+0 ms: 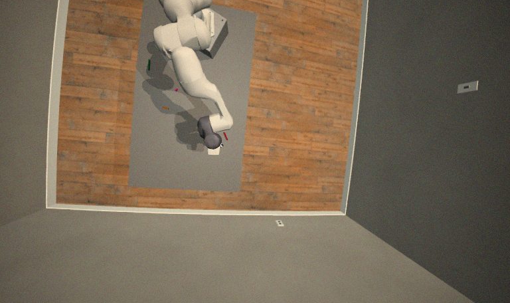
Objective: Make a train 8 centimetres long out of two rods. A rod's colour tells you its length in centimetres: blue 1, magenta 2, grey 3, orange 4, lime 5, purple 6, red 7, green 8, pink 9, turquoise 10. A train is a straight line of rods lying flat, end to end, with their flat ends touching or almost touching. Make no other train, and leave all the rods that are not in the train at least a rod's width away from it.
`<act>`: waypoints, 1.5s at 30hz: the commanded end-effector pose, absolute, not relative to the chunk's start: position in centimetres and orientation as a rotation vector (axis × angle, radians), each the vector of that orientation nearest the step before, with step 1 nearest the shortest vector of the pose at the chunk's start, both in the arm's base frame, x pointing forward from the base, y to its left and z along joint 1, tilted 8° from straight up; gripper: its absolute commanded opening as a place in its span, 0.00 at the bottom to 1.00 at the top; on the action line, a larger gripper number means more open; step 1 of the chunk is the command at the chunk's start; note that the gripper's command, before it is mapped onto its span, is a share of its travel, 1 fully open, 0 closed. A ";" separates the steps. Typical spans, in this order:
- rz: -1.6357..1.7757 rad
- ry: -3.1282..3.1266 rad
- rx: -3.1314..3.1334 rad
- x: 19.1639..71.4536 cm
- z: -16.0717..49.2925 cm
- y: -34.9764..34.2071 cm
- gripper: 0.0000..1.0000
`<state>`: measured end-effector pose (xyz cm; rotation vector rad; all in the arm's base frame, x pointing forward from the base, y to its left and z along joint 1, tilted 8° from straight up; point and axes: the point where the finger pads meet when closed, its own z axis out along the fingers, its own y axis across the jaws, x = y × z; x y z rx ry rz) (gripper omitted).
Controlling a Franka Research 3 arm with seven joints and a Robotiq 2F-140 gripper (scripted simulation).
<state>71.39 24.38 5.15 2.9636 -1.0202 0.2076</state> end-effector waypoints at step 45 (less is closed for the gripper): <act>0.212 -1.034 2.961 72.6 -3.4 24.0 0.12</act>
